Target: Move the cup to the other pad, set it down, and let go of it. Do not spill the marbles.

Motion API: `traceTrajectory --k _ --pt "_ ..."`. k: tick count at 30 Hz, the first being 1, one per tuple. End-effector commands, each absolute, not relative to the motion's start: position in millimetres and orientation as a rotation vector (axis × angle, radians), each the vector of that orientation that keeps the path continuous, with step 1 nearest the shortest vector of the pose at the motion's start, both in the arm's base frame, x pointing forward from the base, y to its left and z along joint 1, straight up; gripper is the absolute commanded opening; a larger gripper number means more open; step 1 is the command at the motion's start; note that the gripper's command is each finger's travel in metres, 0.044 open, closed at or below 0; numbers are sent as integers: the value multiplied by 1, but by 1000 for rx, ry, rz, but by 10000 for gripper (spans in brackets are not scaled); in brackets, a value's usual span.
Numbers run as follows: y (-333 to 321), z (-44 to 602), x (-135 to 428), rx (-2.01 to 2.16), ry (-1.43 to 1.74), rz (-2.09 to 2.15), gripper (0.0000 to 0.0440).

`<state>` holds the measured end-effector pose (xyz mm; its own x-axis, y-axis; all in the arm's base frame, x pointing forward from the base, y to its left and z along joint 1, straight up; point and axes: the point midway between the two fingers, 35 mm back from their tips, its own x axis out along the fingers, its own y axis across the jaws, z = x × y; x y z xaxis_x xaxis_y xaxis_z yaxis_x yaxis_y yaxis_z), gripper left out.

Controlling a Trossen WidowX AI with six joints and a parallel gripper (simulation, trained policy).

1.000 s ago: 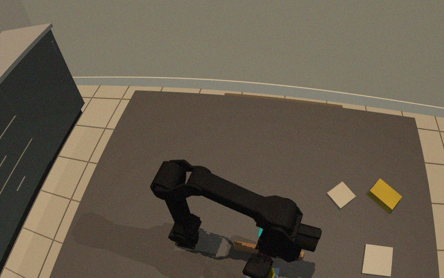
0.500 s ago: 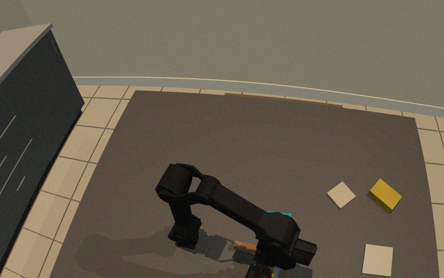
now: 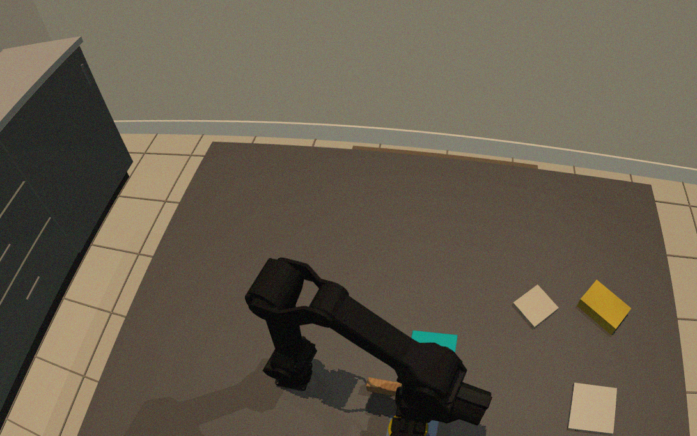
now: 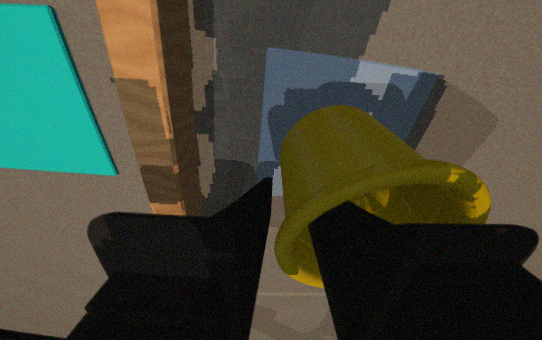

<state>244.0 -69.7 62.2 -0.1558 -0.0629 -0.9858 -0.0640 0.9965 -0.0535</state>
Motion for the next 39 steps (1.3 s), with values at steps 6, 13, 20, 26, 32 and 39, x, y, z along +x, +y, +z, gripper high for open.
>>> traceTrajectory --k 6,13,20,26,32,39 --pt "-70 67 243 -170 1717 86 1" --pt "-66 81 244 -205 1694 134 2" --pt "-58 98 249 -235 1661 166 5" --pt "-48 112 256 -264 1627 189 11" --pt "-36 122 263 -296 1592 212 5" --pt "-18 129 271 -332 1549 237 0"
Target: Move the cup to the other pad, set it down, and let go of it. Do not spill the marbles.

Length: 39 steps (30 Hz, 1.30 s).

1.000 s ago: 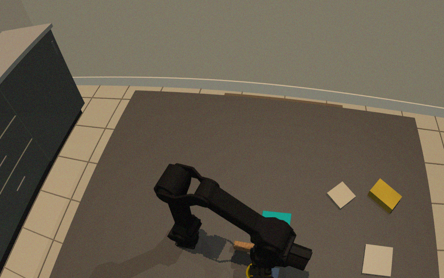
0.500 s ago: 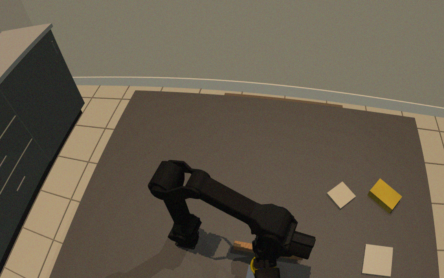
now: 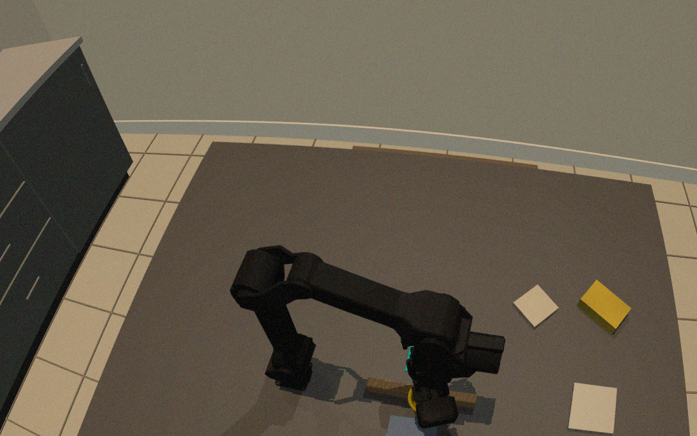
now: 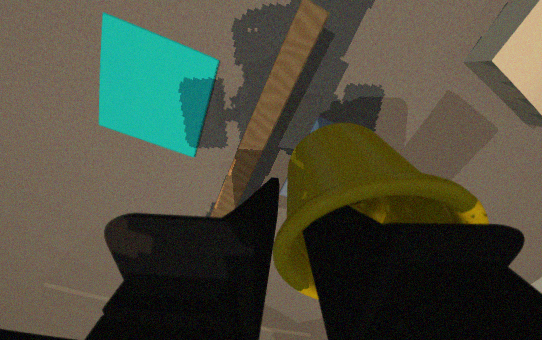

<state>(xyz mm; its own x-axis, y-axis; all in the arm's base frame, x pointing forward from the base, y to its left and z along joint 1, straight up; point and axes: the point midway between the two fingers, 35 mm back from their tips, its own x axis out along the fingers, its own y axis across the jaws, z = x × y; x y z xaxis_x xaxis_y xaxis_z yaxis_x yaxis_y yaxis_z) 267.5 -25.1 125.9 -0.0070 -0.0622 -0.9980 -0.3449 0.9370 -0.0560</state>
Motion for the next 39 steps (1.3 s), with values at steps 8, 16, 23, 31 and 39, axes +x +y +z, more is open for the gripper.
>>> traceTrajectory --k 8,16,23,31,39 --pt "5 133 278 -369 1502 265 0" --pt "29 133 281 -398 1463 295 0" --pt "52 129 282 -418 1436 323 0" --pt "78 121 278 -438 1412 354 0" --pt "102 108 272 -453 1398 377 0"
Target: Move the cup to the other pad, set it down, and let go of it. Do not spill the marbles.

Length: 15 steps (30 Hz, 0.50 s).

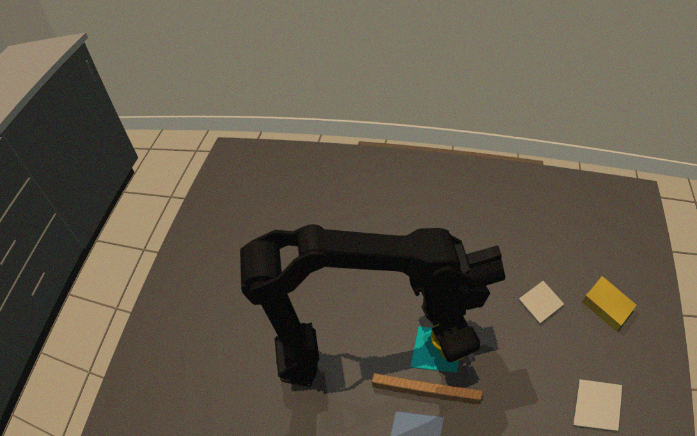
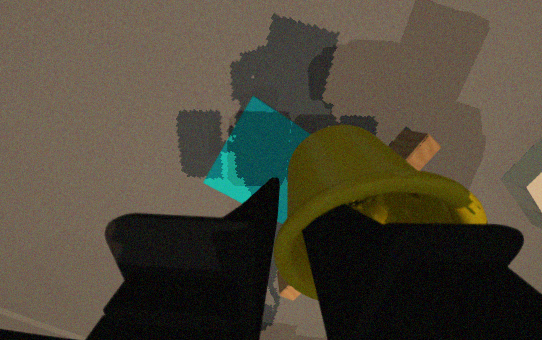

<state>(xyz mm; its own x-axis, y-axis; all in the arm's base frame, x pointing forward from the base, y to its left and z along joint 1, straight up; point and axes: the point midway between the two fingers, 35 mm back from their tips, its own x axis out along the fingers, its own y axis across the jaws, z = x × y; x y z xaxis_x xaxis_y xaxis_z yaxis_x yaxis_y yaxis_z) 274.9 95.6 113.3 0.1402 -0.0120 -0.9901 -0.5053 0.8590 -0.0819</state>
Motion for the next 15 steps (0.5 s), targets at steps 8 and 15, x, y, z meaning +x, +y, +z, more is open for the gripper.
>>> traceTrajectory --k 8,15 --pt "112 88 262 -460 1402 376 6" --pt "112 71 253 -463 1410 365 31"
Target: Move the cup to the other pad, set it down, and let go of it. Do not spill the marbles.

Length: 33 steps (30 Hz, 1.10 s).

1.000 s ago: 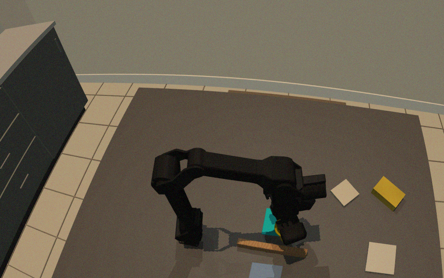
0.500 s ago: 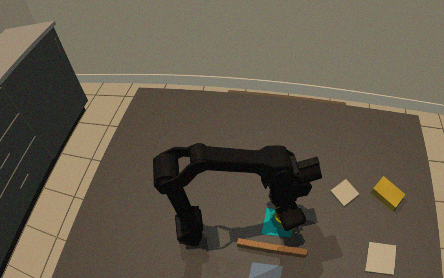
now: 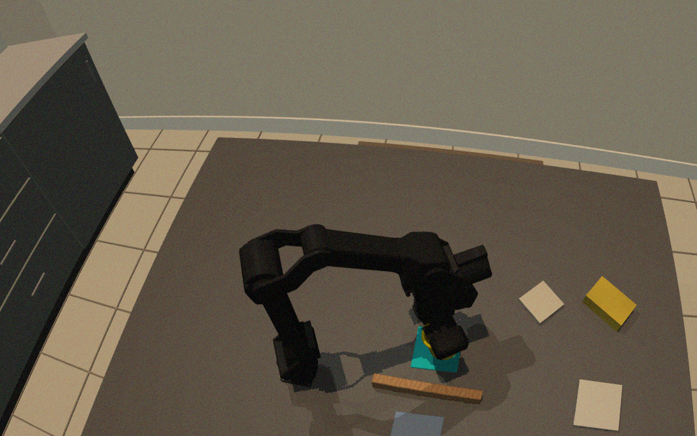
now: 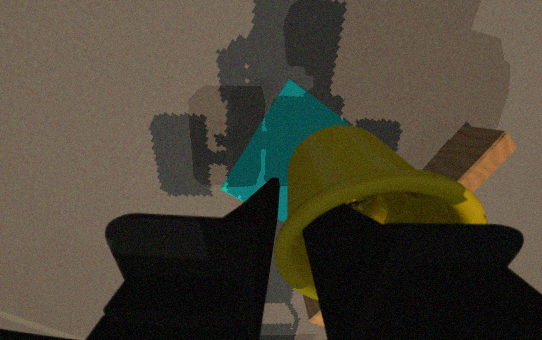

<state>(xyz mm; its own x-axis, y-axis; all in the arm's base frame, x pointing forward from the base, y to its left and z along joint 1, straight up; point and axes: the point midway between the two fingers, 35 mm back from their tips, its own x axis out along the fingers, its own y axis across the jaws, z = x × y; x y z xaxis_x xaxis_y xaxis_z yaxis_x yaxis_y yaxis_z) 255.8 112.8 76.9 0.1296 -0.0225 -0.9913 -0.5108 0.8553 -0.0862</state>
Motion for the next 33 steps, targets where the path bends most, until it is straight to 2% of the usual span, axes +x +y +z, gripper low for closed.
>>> traceTrajectory --k 1,9,14,19,33 --pt "112 69 253 -462 1408 363 33" --pt "112 63 253 -444 1382 362 69" --pt "116 71 259 -409 1335 369 154" --pt "117 78 261 -390 1295 381 155" --pt "115 102 249 -331 1248 409 214"
